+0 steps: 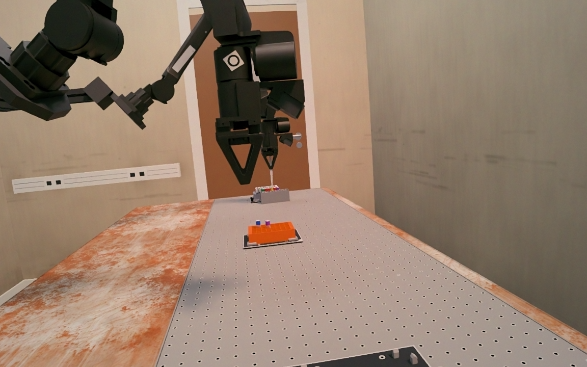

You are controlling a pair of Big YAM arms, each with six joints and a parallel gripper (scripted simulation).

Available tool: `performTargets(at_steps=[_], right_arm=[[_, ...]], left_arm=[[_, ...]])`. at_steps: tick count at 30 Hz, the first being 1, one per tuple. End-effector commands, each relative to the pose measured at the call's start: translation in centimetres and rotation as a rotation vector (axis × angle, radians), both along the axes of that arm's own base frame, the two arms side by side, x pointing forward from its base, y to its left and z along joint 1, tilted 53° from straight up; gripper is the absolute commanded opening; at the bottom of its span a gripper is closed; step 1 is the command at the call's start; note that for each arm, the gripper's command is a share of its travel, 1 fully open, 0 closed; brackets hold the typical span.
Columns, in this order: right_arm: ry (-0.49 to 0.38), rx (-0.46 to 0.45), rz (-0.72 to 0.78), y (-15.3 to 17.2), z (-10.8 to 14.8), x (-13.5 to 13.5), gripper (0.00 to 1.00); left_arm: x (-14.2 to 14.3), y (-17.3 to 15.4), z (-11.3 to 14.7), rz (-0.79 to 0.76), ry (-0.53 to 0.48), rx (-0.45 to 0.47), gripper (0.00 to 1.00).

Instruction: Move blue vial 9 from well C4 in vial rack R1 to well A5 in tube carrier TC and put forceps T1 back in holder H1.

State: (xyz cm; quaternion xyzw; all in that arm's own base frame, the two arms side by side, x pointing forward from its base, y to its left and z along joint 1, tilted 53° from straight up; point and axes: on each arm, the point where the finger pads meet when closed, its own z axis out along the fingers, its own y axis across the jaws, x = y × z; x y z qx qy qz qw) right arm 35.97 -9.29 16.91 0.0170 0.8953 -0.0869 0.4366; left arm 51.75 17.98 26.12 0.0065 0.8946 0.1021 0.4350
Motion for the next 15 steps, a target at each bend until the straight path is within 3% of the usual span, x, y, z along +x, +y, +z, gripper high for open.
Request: performTargets(at_steps=[1, 15], right_arm=[[-0.010, -0.012, 0.000, -0.22, 0.62, 0.21, 1.00], [-0.010, -0.012, 0.000, -0.22, 0.62, 0.21, 1.00]], left_arm=[[-1.19, -0.02, 0.98, -0.003, -0.005, 0.012, 0.07], [-1.84, -0.05, 1.44, -0.001, -0.005, 0.012, 0.07]])
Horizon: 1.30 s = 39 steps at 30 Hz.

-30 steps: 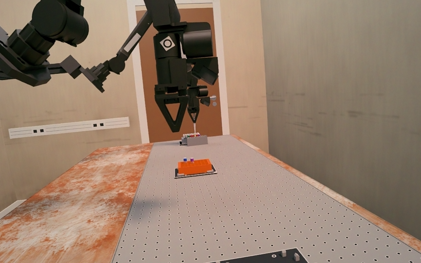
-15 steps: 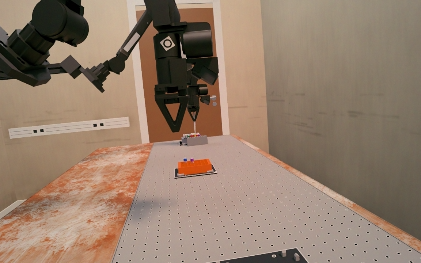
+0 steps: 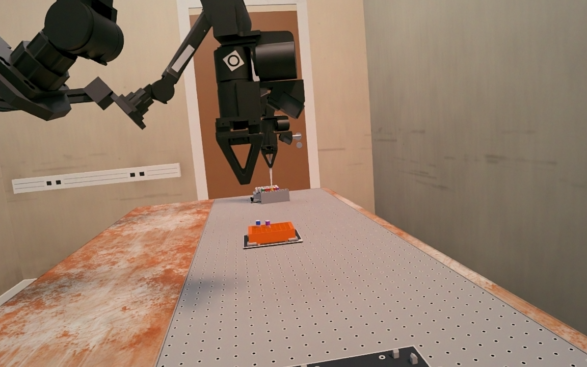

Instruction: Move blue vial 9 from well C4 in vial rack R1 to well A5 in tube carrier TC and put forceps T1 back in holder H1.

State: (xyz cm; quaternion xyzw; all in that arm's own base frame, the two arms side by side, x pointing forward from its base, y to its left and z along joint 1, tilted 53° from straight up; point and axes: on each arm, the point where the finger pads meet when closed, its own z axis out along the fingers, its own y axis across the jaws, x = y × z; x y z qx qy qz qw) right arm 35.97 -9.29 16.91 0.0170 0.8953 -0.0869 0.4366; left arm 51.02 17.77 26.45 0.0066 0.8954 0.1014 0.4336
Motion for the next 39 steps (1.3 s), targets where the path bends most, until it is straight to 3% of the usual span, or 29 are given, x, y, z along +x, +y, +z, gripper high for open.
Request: performTargets(at_steps=[1, 12, 24, 26, 35, 39], right_arm=[[-0.010, -0.012, 0.000, -0.2, 0.6, 0.2, 1.00], [-0.010, -0.012, 0.000, -0.2, 0.6, 0.2, 1.00], [-0.010, -0.012, 0.000, -0.2, 0.6, 0.2, 1.00], [-0.010, -0.012, 0.000, -0.2, 0.6, 0.2, 1.00], [-0.010, -0.012, 0.000, -0.2, 0.6, 0.2, 1.00], [-0.010, -0.012, 0.000, -0.2, 0.6, 0.2, 1.00]], left_arm=[[-1.2, 0.1, 1.2, -0.001, -0.008, 0.013, 0.07], [-1.0, -0.1, 0.7, -0.005, 0.000, 0.010, 0.07], [-1.2, 5.6, 1.6, 0.205, -0.075, -0.256, 0.07], [-1.2, 5.6, 1.6, 0.205, -0.075, -0.256, 0.07], [-2.0, 9.2, 2.3, 0.348, -0.126, -0.442, 0.07], [-1.3, 8.0, 2.3, 0.386, -0.139, -0.526, 0.07]])
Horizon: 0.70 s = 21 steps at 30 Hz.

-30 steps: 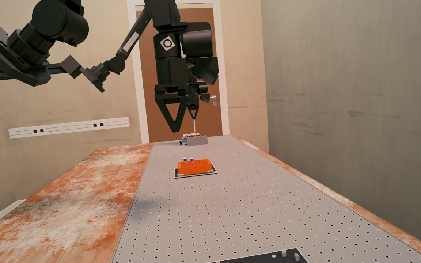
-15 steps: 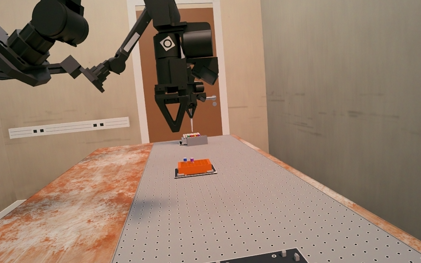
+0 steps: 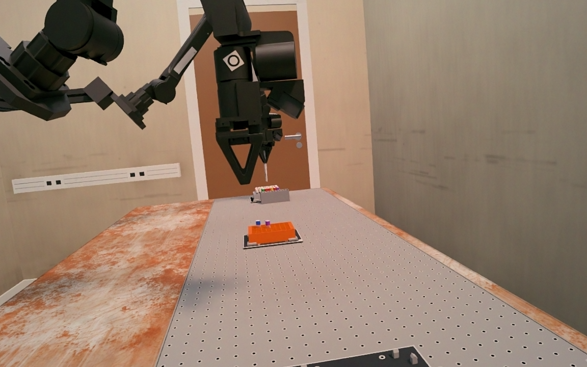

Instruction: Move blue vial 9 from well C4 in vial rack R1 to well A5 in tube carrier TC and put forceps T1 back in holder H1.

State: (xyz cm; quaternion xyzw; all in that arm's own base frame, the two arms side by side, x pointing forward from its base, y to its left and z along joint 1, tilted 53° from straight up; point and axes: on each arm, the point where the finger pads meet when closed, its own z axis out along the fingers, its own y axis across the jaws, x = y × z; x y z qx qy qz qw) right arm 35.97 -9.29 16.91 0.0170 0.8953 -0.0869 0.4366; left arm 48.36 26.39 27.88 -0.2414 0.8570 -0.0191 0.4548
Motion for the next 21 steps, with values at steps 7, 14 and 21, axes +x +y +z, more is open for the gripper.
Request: performTargets(at_steps=[7, 14, 21], right_arm=[[-0.010, -0.012, 0.000, -0.2, 0.6, 0.2, 1.00], [-0.010, -0.012, 0.000, -0.2, 0.6, 0.2, 1.00], [-0.010, -0.012, 0.000, -0.2, 0.6, 0.2, 1.00]], left_arm=[[0.7, 0.7, 1.2, 0.143, -0.057, -0.184, 0.07], [1.5, 0.1, 1.5, 0.129, -0.074, -0.171, 0.07], [1.6, 0.0, 1.5, 0.128, -0.076, -0.170, 0.07]])
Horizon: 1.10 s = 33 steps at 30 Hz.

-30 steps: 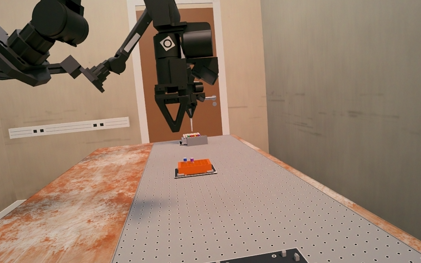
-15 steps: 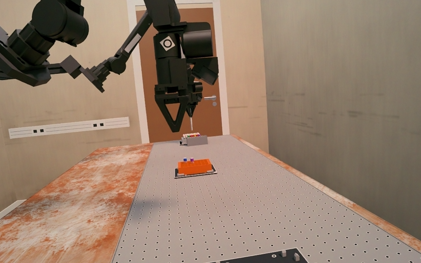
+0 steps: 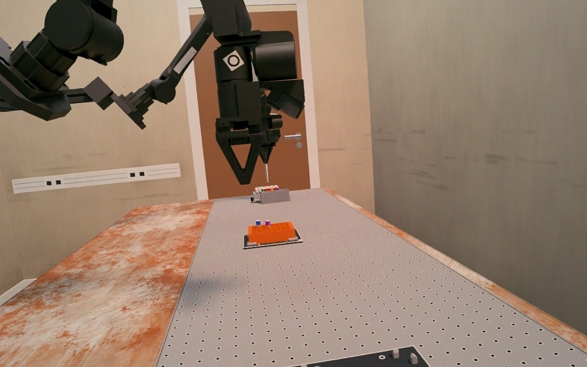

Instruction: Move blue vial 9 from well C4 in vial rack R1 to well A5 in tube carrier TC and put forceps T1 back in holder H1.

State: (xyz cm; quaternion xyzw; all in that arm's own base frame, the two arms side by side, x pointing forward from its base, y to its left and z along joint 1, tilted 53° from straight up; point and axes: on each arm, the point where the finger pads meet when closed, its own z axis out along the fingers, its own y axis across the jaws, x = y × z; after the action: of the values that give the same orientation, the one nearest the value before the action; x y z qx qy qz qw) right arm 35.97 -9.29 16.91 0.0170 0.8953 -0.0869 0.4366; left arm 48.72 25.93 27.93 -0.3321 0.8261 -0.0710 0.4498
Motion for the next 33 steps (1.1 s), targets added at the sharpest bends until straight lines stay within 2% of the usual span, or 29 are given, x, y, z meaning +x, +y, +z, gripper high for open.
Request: performTargets(at_steps=[1, 33], right_arm=[[-0.010, -0.012, 0.000, -0.22, 0.62, 0.21, 1.00], [-0.010, -0.012, 0.000, -0.22, 0.62, 0.21, 1.00]], left_arm=[[1.24, 0.44, 1.46, 0.007, -0.034, 0.007, 0.07], [1.28, 0.62, 1.26, 0.010, -0.032, 0.006, 0.07]])
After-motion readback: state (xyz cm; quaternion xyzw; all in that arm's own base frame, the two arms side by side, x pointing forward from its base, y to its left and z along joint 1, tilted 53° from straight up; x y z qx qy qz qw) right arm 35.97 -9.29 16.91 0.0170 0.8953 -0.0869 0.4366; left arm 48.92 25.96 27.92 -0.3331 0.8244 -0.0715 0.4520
